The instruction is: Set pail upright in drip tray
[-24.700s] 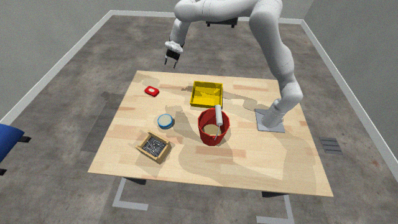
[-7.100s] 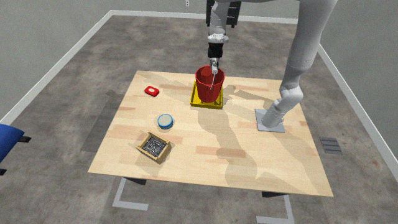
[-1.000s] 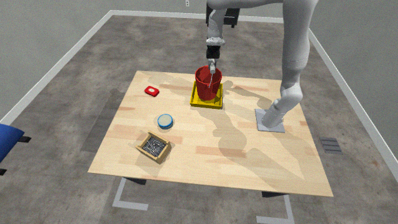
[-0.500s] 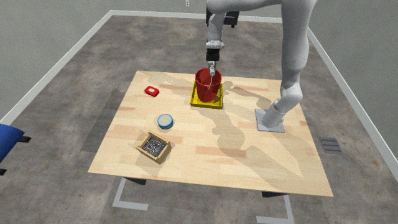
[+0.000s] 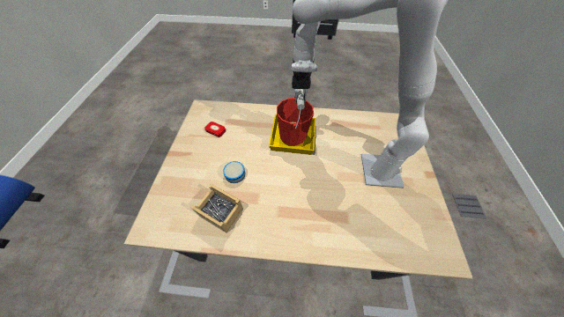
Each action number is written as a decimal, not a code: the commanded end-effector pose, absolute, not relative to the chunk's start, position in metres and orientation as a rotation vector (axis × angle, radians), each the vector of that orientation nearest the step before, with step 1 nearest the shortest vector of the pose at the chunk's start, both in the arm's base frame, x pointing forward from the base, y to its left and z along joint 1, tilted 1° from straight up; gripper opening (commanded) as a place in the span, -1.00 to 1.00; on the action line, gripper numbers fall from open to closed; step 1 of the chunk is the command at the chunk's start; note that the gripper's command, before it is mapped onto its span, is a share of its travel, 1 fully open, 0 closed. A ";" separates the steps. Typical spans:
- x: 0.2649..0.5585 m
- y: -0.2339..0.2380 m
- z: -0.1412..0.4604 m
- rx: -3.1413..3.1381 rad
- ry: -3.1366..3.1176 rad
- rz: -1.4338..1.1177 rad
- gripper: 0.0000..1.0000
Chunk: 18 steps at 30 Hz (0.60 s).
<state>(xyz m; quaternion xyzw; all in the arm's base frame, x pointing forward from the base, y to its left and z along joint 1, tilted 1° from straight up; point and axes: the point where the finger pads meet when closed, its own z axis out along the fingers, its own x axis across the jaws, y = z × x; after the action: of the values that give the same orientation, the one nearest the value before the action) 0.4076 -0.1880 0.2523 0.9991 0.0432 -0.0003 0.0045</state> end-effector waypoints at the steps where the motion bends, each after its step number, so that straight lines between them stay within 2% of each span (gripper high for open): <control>1: 0.408 -0.188 0.252 3.129 0.135 0.002 -1.00; 18: 0.408 -0.188 0.246 3.129 0.135 0.002 -1.00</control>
<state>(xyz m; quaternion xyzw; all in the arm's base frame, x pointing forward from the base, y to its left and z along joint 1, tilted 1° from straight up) 0.4076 -0.1881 0.2449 0.9991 0.0432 -0.0003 0.0045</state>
